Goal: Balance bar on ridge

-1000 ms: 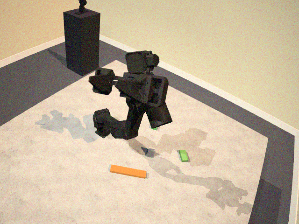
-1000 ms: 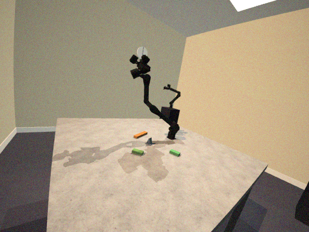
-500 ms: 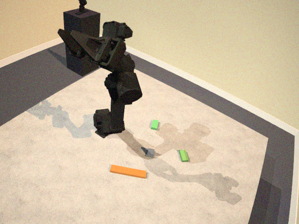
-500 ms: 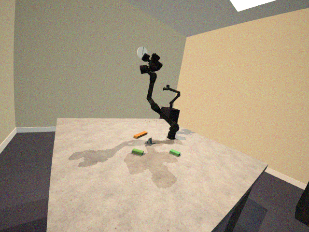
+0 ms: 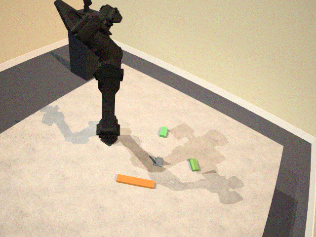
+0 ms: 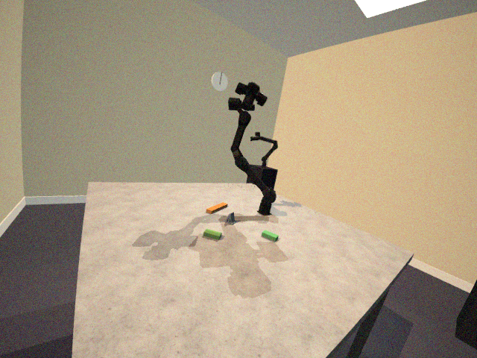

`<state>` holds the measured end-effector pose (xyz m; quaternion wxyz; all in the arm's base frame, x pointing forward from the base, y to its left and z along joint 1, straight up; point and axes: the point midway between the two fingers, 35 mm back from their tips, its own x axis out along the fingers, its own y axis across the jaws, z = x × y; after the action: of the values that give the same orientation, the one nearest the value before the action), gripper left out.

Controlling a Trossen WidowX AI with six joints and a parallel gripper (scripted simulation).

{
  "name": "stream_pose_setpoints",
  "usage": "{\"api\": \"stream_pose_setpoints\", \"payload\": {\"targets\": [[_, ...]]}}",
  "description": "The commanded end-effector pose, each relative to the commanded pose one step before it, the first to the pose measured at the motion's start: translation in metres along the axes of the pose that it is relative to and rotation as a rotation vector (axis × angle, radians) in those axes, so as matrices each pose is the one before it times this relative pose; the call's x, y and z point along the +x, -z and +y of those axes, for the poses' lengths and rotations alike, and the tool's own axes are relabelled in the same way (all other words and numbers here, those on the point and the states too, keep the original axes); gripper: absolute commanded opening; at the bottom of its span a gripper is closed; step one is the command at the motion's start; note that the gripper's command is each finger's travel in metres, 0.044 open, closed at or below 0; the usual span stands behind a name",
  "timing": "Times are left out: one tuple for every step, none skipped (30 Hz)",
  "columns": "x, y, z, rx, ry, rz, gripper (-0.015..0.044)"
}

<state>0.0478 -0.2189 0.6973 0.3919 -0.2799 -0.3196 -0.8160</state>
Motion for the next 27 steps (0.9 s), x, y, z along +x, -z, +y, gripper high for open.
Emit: {"api": "stream_pose_setpoints", "payload": {"targets": [[0.00898,-0.0127,-0.02793,-0.055,0.06956,-0.05647,0.0315],[0.00161,-0.0026,-0.00454,-0.02,0.00744,-0.01197,0.0315],[0.00164,-0.00263,-0.00475,-0.0209,0.00793,-0.01233,0.0315],[0.00174,-0.00257,-0.00515,-0.0205,0.00956,-0.01241,0.0315],[0.0022,-0.00255,-0.00652,-0.0187,0.01519,-0.01289,0.0315],[0.00217,-0.00249,-0.00654,-0.0188,0.01536,-0.01277,0.0315],[0.00234,-0.00234,-0.0071,-0.0169,0.01824,-0.01241,0.0315],[0.00247,-0.00223,-0.00752,-0.0155,0.02045,-0.0121,0.0315],[0.00244,-0.0022,-0.00751,-0.0156,0.02056,-0.01202,0.0315],[0.00242,-0.00217,-0.00752,-0.0156,0.02074,-0.01192,0.0315],[0.00239,-0.00214,-0.00751,-0.0156,0.02086,-0.01183,0.0315],[0.00225,-0.00191,-0.00749,-0.0125,0.02069,-0.01109,0.0315],[0.00222,-0.00191,-0.00747,-0.0125,0.02074,-0.01107,0.0315],[0.00219,-0.0019,-0.00746,-0.0126,0.0208,-0.01105,0.0315],[0.00217,-0.0019,-0.00744,-0.0126,0.02085,-0.01103,0.0315],[0.00214,-0.0019,-0.00743,-0.0126,0.02091,-0.01101,0.0315],[0.00212,-0.0019,-0.00742,-0.0127,0.02096,-0.01098,0.0315],[0.00209,-0.0019,-0.0074,-0.0127,0.02102,-0.01096,0.0315],[0.00207,-0.0019,-0.00739,-0.0127,0.02107,-0.01093,0.0315],[0.00205,-0.00191,-0.00738,-0.0127,0.02113,-0.01091,0.0315],[0.00202,-0.00191,-0.00737,-0.0127,0.02118,-0.01088,0.0315],[0.00208,-0.00206,-0.00718,-0.0157,0.02107,-0.01121,0.0315],[0.0021,-0.00208,-0.00732,-0.016,0.02159,-0.01132,0.0315],[0.00208,-0.00205,-0.00732,-0.016,0.02169,-0.01121,0.0315],[0.00206,-0.00203,-0.00732,-0.0161,0.0218,-0.0111,0.0315],[0.00204,-0.00201,-0.00732,-0.0161,0.0219,-0.01099,0.0315],[0.00202,-0.00198,-0.00732,-0.0161,0.02201,-0.01087,0.0315]]}}
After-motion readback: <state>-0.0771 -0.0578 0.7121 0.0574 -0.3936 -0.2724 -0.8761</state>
